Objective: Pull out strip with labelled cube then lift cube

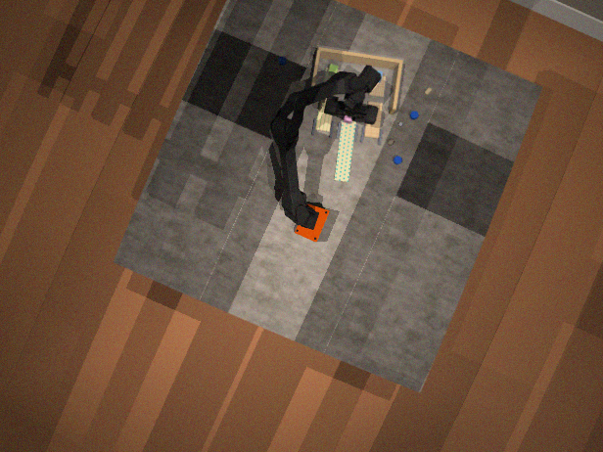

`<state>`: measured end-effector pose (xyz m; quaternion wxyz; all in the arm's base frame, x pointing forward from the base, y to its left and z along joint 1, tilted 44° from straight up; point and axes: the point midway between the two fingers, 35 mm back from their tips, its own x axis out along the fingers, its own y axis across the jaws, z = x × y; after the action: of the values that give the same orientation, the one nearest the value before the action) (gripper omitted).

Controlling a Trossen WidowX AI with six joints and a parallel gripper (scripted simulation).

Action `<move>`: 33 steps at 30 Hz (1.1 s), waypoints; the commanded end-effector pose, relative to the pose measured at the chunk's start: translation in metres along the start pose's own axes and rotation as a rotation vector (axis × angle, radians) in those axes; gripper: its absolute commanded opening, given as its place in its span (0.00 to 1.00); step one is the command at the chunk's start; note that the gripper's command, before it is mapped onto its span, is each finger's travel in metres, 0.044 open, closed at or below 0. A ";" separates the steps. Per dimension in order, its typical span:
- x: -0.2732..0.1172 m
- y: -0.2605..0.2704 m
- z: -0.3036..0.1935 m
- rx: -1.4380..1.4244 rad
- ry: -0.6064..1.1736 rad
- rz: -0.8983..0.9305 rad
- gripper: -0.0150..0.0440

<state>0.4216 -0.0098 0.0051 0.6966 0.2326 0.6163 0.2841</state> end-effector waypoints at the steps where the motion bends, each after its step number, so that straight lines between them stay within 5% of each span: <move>1: 0.000 0.000 0.000 0.000 -0.001 0.000 0.43; 6: -0.003 0.000 -0.002 0.000 0.000 0.000 0.25; 33: -0.043 0.008 -0.086 0.010 0.006 0.003 0.25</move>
<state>0.3450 -0.0335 0.0285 0.6893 0.2385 0.6216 0.2856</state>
